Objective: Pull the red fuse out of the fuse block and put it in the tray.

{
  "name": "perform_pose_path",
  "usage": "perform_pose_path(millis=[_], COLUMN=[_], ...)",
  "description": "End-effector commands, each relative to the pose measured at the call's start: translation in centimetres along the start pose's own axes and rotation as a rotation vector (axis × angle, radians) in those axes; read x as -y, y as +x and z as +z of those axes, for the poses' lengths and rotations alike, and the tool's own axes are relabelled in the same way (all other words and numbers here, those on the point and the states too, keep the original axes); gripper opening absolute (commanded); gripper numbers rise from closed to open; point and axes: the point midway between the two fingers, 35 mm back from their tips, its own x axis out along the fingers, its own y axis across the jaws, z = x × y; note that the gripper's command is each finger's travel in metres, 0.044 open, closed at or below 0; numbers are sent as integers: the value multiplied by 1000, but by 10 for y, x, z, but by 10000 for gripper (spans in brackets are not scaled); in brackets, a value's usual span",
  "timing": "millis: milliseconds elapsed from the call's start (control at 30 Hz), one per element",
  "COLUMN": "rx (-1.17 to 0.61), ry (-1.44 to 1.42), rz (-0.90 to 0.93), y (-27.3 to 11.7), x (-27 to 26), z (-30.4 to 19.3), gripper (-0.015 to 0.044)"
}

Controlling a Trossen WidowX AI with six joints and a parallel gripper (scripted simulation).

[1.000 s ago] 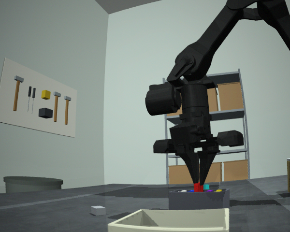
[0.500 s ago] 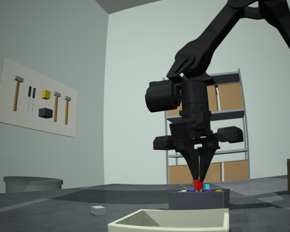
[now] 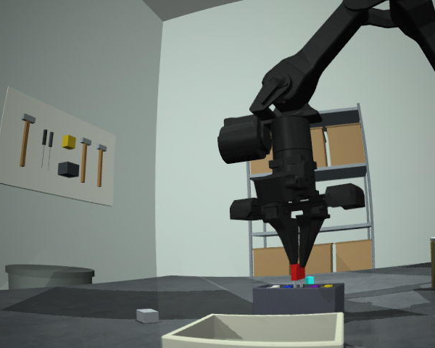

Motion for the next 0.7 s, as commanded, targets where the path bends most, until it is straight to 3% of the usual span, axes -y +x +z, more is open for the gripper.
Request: perform_pose_path(millis=[0,667], rx=[6,6], ry=[1,1], rz=[-3,-3], y=[-4,-26], x=[0,0], z=[1,1], gripper=[0,0])
